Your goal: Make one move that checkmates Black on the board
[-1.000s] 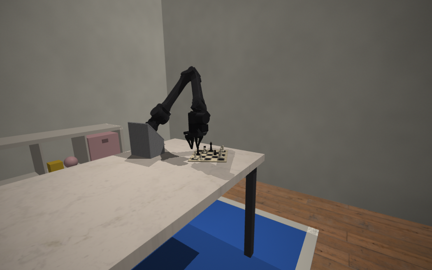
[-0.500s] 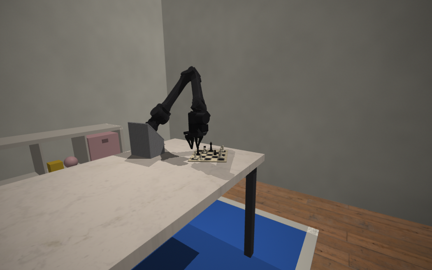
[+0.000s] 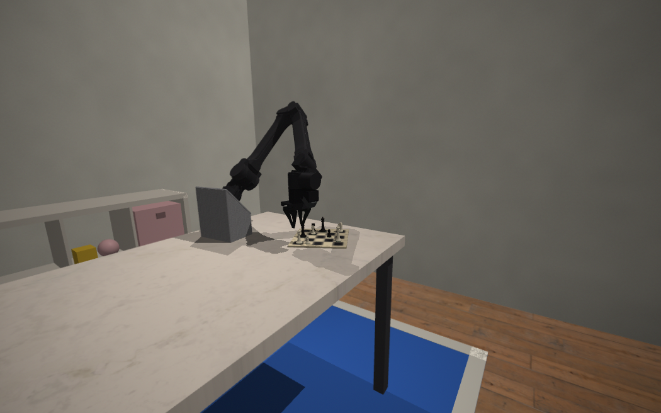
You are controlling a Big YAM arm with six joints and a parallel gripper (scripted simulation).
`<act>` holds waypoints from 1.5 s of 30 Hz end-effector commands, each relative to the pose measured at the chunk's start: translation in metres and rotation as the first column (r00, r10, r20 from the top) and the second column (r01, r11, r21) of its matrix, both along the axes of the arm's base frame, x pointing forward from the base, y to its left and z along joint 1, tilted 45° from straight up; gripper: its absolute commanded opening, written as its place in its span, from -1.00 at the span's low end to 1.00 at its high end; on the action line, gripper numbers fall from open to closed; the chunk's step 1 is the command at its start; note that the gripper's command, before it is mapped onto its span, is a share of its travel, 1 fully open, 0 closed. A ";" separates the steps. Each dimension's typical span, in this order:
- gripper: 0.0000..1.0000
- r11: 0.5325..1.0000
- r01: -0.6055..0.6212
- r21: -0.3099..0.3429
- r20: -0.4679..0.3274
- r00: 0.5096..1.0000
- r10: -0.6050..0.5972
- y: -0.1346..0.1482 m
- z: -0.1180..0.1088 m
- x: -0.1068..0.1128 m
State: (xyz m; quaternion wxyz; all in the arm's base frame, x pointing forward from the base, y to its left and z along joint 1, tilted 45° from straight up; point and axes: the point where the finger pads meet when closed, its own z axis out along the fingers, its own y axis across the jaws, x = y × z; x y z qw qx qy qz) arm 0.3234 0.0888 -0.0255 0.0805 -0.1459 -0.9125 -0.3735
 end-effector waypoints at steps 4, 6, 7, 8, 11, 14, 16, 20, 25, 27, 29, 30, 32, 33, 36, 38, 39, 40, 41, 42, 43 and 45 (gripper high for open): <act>-0.20 1.000 -0.012 -0.001 0.024 1.000 0.012 0.005 0.004 0.009; -0.20 1.000 -0.012 -0.001 0.024 1.000 0.012 0.005 0.004 0.009; -0.20 1.000 -0.012 -0.001 0.024 1.000 0.012 0.005 0.004 0.009; -0.20 1.000 -0.012 -0.001 0.024 1.000 0.012 0.005 0.004 0.009; -0.20 1.000 -0.012 -0.001 0.024 1.000 0.012 0.005 0.004 0.009; -0.20 1.000 -0.012 -0.001 0.024 1.000 0.012 0.005 0.004 0.009; -0.20 1.000 -0.012 -0.001 0.024 1.000 0.012 0.005 0.004 0.009; -0.20 1.000 -0.012 -0.001 0.024 1.000 0.012 0.005 0.004 0.009; -0.20 1.000 -0.012 -0.001 0.024 1.000 0.012 0.005 0.004 0.009; -0.20 1.000 -0.012 -0.001 0.024 1.000 0.012 0.005 0.004 0.009; -0.20 1.000 -0.012 -0.001 0.024 1.000 0.012 0.005 0.004 0.009; -0.20 1.000 -0.012 -0.001 0.024 1.000 0.012 0.005 0.004 0.009; -0.20 1.000 -0.012 -0.001 0.025 1.000 0.012 0.005 0.004 0.010; -0.20 1.000 -0.012 -0.001 0.025 1.000 0.012 0.005 0.004 0.010; -0.20 1.000 -0.012 -0.001 0.027 1.000 0.012 0.005 0.005 0.012; -0.20 1.000 -0.012 -0.001 0.029 1.000 0.012 0.005 0.005 0.013; -0.20 1.000 -0.012 -0.001 0.029 1.000 0.012 0.005 0.005 0.014; -0.20 1.000 -0.012 -0.001 0.029 0.999 0.012 0.005 0.005 0.014; -0.20 1.000 -0.012 -0.001 0.029 0.999 0.012 0.005 0.005 0.014; -0.20 1.000 -0.012 -0.001 0.030 0.999 0.012 0.005 0.005 0.014; -0.20 1.000 -0.012 -0.001 0.030 0.999 0.012 0.005 0.005 0.014; -0.20 1.000 -0.012 -0.001 0.030 0.999 0.012 0.005 0.005 0.014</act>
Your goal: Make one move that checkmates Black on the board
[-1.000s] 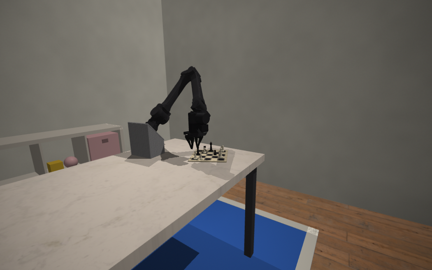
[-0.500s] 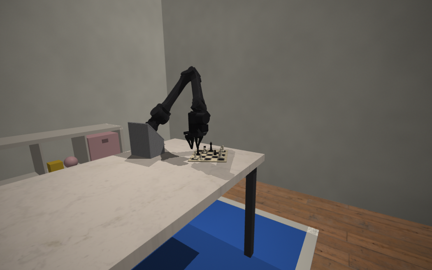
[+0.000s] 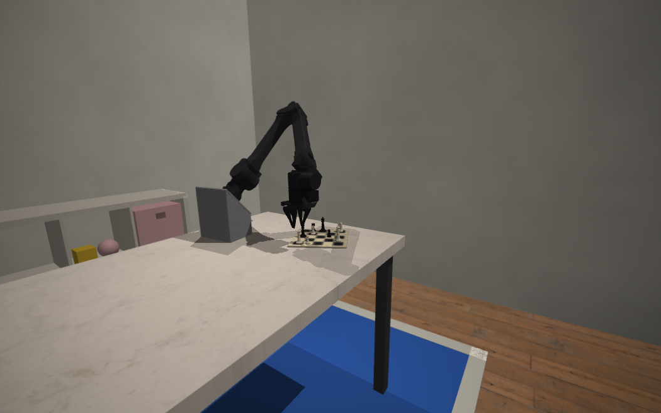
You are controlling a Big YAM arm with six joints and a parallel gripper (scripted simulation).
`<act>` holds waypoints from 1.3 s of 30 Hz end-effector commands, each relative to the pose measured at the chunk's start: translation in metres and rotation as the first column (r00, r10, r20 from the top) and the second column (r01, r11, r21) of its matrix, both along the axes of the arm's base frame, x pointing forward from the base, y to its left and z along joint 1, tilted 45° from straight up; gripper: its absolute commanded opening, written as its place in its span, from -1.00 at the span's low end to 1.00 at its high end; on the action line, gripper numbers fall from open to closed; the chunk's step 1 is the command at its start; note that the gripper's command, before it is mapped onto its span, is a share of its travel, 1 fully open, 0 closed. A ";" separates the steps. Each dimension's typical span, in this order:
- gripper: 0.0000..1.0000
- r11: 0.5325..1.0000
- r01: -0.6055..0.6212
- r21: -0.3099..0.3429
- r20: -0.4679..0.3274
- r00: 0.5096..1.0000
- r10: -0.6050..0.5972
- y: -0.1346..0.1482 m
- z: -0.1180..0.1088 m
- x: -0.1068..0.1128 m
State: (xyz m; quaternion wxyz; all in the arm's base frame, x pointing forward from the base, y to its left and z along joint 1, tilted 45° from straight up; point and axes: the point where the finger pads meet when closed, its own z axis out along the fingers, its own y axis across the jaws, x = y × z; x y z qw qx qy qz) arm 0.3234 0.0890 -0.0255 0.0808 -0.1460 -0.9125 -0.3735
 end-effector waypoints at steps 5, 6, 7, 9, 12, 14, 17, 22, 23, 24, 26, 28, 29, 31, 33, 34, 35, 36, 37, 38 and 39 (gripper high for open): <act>-0.20 1.000 -0.012 -0.001 0.030 0.999 0.012 0.005 0.005 0.014; -0.20 1.000 -0.012 -0.001 0.030 0.999 0.012 0.005 0.005 0.014; -0.20 1.000 -0.012 -0.001 0.030 0.999 0.012 0.005 0.005 0.014; -0.20 1.000 -0.012 -0.001 0.030 0.999 0.012 0.005 0.005 0.014; -0.20 1.000 -0.012 -0.001 0.030 0.999 0.012 0.005 0.005 0.014; -0.20 1.000 -0.012 -0.001 0.030 0.999 0.012 0.005 0.005 0.014; -0.20 1.000 -0.012 -0.001 0.030 0.999 0.012 0.005 0.005 0.014; -0.20 1.000 -0.012 -0.001 0.030 0.999 0.012 0.005 0.005 0.014; -0.20 1.000 -0.012 -0.001 0.030 0.999 0.012 0.005 0.005 0.014; -0.20 1.000 -0.012 -0.001 0.030 0.999 0.012 0.005 0.005 0.014; -0.20 1.000 -0.012 -0.001 0.030 0.999 0.012 0.005 0.005 0.014; -0.20 1.000 -0.012 -0.001 0.030 0.999 0.012 0.005 0.005 0.014; -0.20 1.000 -0.012 -0.001 0.030 0.999 0.012 0.005 0.005 0.014; -0.20 1.000 -0.012 -0.001 0.030 0.999 0.012 0.005 0.005 0.014; -0.20 1.000 -0.012 -0.001 0.030 0.999 0.012 0.005 0.005 0.014; -0.20 1.000 -0.012 -0.001 0.030 0.999 0.012 0.005 0.005 0.014; -0.20 1.000 -0.011 -0.001 0.030 0.999 0.011 0.005 0.005 0.014; -0.20 1.000 -0.010 -0.001 0.030 1.000 0.010 0.005 0.004 0.014; -0.20 1.000 -0.009 -0.001 0.023 1.000 0.009 0.006 0.002 0.012; -0.20 1.000 -0.009 0.000 0.015 1.000 0.009 0.006 -0.001 0.009; -0.20 1.000 -0.009 0.001 0.007 1.000 0.009 0.007 -0.003 0.006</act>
